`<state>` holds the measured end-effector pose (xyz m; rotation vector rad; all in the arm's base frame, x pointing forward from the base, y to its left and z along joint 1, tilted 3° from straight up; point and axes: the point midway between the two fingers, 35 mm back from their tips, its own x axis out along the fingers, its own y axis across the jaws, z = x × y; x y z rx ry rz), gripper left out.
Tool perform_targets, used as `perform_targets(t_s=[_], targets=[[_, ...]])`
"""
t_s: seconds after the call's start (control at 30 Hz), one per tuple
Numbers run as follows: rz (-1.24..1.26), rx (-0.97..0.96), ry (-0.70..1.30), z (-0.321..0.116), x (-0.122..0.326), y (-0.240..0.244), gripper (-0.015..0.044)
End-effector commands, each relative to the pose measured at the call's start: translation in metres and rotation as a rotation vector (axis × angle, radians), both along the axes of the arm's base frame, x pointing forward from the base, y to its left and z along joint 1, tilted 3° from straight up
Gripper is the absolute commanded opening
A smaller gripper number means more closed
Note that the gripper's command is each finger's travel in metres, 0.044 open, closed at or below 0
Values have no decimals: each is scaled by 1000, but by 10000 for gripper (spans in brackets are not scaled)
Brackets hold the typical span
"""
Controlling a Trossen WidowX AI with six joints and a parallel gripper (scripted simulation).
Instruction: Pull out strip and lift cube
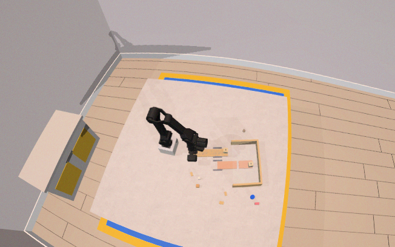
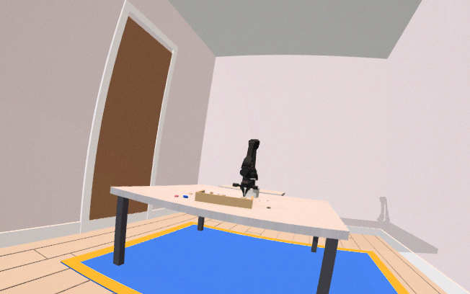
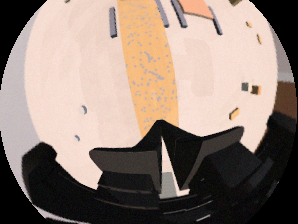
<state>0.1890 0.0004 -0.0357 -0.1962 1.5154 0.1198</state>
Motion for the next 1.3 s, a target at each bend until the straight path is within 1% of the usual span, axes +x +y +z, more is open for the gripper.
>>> perform_targets(t_s=[0.0,0.5,0.53,0.67,0.87,1.0,1.27], targets=[[2,-3,33,-5,-12,-1,0],[2,-3,33,-5,-12,-1,0],[0,0,2,2,0,0,0],[2,-2,30,40,1,2,0],[2,-3,32,43,0,2,0],[-51,0,28,41,19,7,105],[-56,1,25,47,46,14,315]])
